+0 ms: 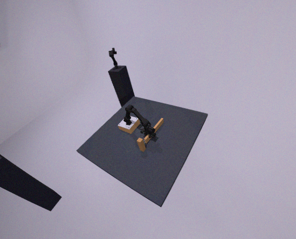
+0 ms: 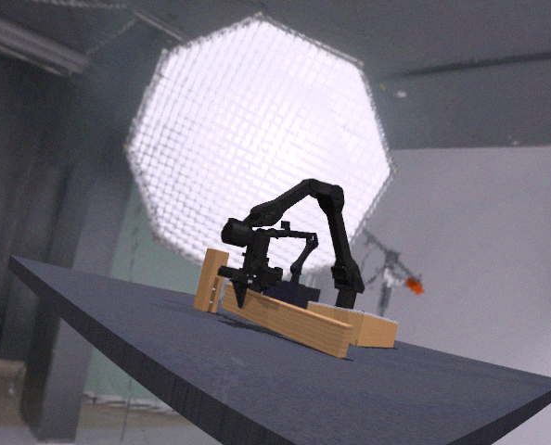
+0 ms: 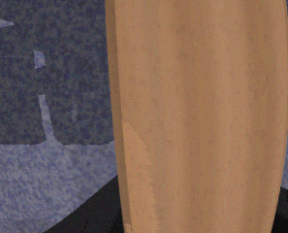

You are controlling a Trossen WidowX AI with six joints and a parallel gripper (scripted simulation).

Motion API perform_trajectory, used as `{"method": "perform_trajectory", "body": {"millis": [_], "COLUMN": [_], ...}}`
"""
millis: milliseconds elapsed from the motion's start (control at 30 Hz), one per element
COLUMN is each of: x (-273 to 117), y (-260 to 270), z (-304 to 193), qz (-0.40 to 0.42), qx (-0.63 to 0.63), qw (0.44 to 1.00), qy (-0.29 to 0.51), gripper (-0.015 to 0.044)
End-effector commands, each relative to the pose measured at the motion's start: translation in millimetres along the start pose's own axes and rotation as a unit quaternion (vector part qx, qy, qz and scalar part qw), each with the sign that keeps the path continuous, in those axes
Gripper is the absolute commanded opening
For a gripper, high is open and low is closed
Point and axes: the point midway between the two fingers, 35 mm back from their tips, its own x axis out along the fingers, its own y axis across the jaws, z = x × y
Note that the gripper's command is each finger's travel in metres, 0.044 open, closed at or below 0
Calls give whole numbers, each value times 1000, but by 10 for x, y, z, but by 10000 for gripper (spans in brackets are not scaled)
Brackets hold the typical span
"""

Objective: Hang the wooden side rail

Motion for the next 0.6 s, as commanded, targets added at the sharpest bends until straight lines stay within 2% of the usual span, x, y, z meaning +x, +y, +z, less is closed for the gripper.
{"method": "perform_trajectory", "body": {"millis": [0, 567], "x": [-95, -92], "y": [-53, -65], "z": [-6, -17], "qz": [-13, -13], "qx": [0, 0], "qw": [1000, 1000], "qy": [0, 0], "gripper": [0, 0]}}
